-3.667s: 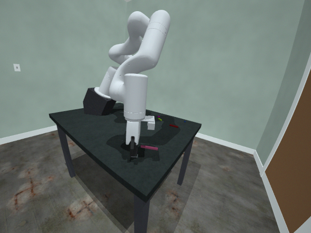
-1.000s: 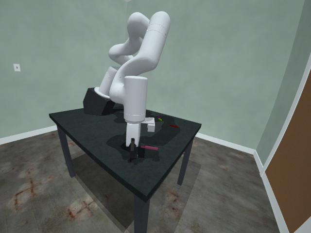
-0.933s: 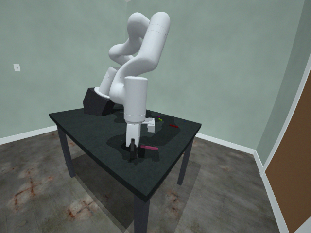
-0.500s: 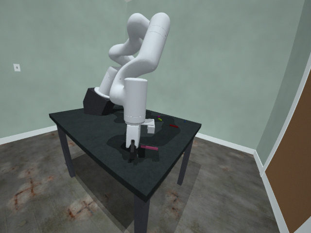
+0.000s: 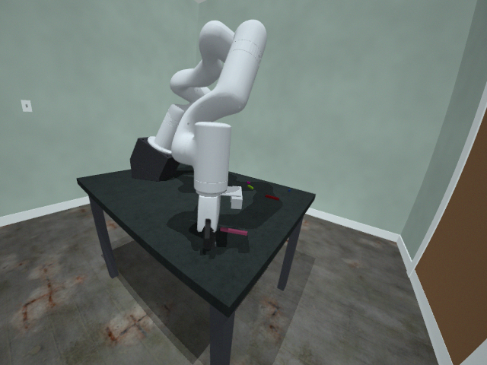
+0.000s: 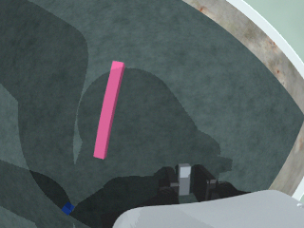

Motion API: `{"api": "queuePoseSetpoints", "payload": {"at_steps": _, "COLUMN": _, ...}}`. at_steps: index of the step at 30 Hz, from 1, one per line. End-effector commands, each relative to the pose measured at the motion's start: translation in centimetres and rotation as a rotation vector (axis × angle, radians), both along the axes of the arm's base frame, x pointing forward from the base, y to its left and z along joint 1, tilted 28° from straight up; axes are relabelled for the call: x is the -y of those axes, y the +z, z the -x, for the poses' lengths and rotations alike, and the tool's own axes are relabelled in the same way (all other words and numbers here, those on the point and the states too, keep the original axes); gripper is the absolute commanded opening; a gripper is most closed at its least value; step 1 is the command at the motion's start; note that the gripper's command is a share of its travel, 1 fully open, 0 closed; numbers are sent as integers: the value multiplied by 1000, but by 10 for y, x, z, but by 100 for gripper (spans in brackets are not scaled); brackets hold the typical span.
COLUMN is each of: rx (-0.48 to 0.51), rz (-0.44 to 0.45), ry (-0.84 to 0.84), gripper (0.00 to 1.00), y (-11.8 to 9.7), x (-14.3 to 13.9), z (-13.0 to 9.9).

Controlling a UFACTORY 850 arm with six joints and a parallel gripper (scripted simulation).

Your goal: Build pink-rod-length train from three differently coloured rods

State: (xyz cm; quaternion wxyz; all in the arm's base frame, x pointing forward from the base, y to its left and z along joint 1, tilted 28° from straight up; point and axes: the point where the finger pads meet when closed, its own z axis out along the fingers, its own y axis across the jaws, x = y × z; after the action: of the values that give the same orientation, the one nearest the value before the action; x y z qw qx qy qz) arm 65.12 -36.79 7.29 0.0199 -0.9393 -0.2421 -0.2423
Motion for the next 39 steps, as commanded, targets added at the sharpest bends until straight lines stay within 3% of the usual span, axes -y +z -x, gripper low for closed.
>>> {"api": "queuePoseSetpoints", "payload": {"at_steps": 1, "rx": 1, "rz": 1, "ry": 0, "gripper": 24, "y": 1, "x": 1, "z": 0}}
{"api": "queuePoseSetpoints", "payload": {"at_steps": 18, "rx": 1, "rz": 1, "ry": 0, "gripper": 24, "y": 1, "x": 1, "z": 0}}
{"api": "queuePoseSetpoints", "payload": {"at_steps": 19, "rx": 1, "rz": 1, "ry": 0, "gripper": 4, "y": 1, "x": 1, "z": 0}}
{"api": "queuePoseSetpoints", "payload": {"at_steps": 39, "rx": 1, "rz": 1, "ry": 0, "gripper": 4, "y": 1, "x": 1, "z": 0}}
